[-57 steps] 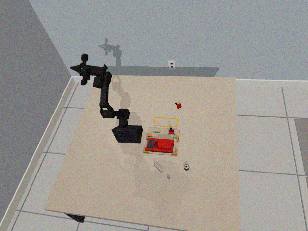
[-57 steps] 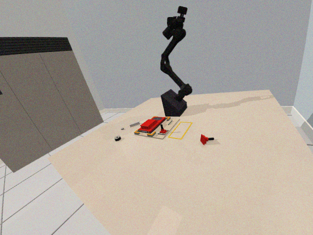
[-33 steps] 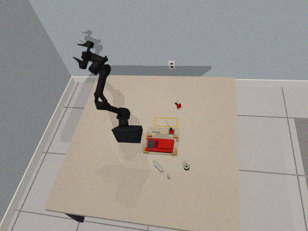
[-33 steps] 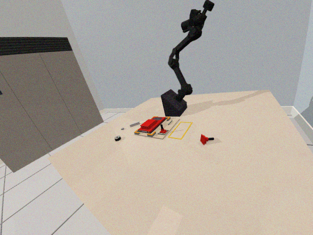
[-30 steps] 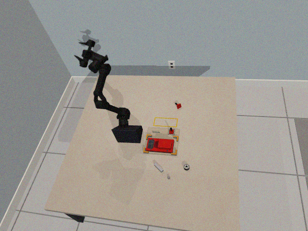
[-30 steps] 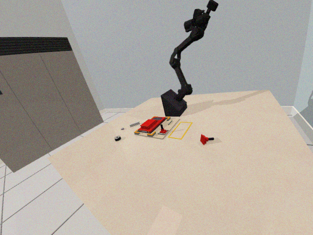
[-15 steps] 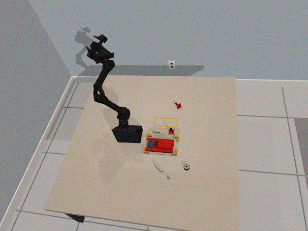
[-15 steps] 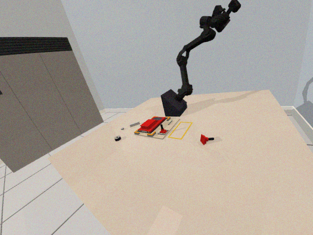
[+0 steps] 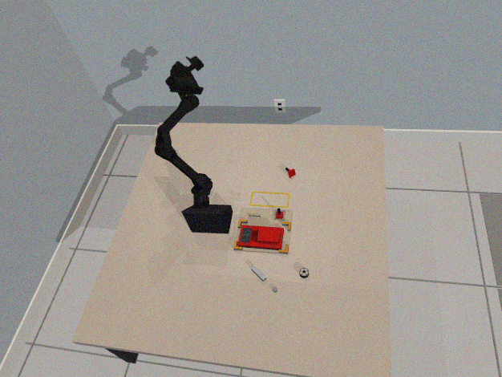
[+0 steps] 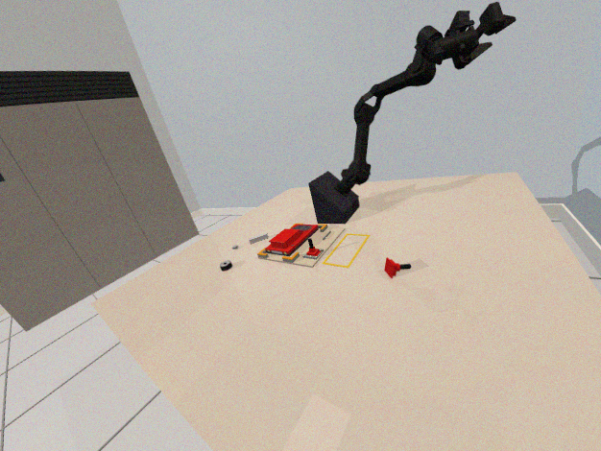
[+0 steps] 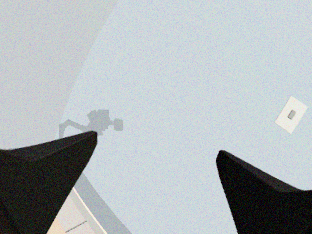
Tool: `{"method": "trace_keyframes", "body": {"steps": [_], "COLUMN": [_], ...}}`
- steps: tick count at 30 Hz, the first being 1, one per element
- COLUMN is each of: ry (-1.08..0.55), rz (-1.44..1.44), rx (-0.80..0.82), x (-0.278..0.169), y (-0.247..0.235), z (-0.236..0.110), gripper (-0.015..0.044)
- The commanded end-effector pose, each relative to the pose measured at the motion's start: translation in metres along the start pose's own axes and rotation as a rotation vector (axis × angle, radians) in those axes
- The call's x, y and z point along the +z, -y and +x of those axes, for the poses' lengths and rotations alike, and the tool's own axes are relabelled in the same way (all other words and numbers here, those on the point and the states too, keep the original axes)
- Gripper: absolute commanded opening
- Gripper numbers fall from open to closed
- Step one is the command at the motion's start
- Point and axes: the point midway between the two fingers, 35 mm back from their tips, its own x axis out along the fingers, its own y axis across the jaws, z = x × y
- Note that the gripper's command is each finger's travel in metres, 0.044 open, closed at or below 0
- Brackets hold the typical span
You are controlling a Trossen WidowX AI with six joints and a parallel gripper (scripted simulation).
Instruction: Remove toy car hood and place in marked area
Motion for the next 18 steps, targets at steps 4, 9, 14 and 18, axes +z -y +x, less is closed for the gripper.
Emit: {"method": "trace_keyframes", "body": {"steps": [4, 9, 14, 18], "ry": [-0.154, -0.270, -0.379, -0.454], "rz": [0.021, 0.030, 0.040, 0.051], "rx": [-0.133, -0.219, -0.315, -0.413], "x": [-0.065, -0.109, -0.151, -0.181], "y": [0.050, 0.083, 0.115, 0.143], "z": [0.000, -0.010, -0.029, -0.051], "gripper": [0.0440, 0.0440, 0.0440, 0.0440]}}
